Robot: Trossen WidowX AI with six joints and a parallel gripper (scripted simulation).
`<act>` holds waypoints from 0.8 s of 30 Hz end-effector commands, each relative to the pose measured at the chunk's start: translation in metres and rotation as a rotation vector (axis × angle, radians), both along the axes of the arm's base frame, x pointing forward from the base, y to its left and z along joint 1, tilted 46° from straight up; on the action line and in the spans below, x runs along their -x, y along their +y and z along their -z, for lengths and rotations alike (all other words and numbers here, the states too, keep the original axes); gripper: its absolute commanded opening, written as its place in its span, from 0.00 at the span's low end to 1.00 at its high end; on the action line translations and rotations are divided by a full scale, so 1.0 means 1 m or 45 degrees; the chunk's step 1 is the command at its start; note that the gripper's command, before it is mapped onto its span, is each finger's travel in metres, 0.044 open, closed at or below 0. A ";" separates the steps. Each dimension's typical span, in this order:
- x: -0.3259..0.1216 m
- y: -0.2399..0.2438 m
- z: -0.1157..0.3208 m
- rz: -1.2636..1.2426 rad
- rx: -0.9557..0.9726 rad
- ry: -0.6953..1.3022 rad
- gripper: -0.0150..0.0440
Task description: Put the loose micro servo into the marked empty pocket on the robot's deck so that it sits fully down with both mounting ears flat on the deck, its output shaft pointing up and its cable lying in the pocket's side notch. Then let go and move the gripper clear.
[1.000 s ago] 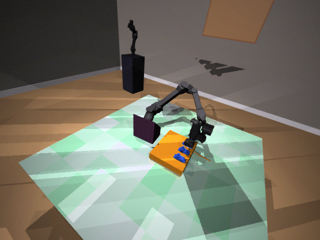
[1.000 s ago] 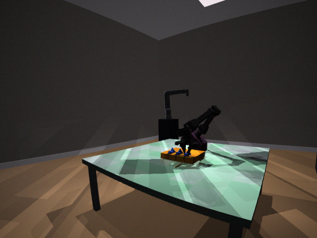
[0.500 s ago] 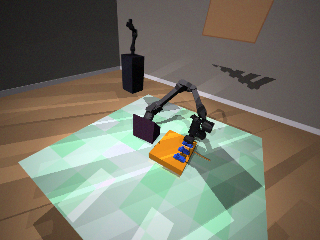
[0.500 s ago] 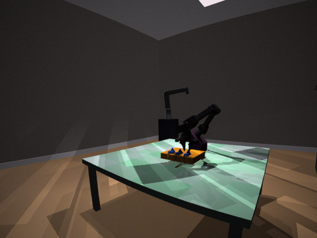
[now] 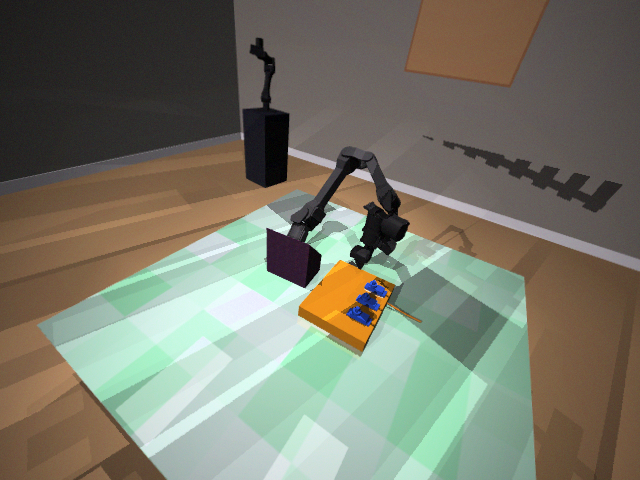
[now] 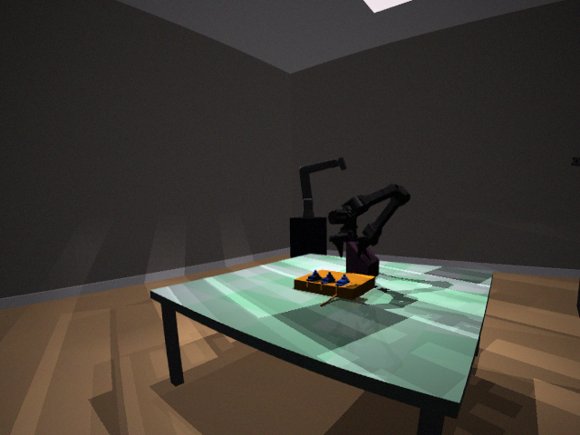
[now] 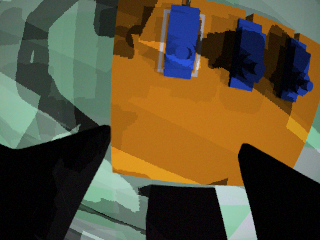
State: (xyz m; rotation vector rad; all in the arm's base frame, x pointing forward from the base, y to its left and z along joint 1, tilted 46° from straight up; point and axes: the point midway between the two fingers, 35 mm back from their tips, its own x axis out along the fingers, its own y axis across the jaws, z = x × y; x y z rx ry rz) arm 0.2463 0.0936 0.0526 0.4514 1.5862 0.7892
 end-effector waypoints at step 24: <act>0.011 -0.044 -0.042 -0.009 -0.002 0.004 1.00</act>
